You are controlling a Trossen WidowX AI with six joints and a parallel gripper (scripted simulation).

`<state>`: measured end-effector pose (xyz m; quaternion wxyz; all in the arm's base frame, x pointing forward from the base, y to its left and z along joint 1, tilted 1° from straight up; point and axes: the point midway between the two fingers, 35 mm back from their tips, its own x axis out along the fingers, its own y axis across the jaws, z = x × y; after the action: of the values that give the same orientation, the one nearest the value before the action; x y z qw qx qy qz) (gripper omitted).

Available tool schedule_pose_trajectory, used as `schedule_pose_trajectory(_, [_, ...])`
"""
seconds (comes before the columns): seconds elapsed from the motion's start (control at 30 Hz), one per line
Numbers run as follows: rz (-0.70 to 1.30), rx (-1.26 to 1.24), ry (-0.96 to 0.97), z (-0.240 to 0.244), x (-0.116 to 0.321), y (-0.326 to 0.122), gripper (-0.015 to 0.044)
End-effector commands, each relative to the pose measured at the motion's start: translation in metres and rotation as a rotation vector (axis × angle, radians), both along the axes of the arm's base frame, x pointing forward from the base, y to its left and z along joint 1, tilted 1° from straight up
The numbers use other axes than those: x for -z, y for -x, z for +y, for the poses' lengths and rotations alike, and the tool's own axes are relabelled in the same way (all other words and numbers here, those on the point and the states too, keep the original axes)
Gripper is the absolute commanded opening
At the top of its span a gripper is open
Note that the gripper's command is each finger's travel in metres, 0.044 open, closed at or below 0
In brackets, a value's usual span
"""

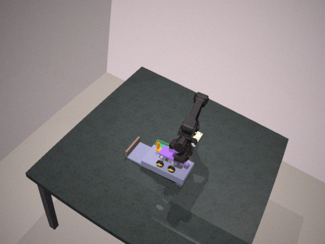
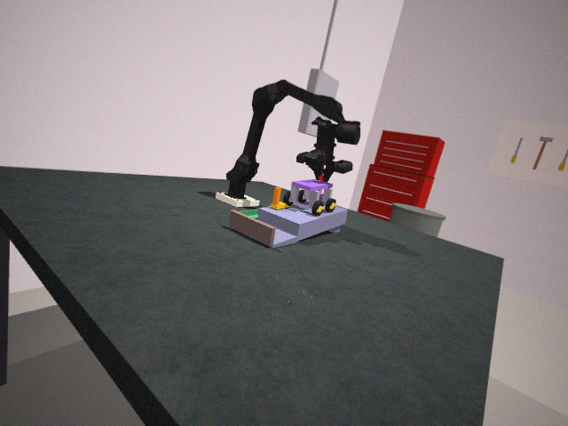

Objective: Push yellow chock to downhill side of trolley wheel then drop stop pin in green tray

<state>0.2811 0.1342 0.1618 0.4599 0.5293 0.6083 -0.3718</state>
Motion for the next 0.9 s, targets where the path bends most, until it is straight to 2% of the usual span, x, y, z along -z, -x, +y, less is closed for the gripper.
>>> schedule_pose_trajectory(0.0, [-0.007,-0.004,-0.004,0.000,-0.005,0.000,0.0000])
schedule_pose_trajectory(0.87, [-0.007,-0.004,-0.004,-0.004,-0.020,0.000,0.0000])
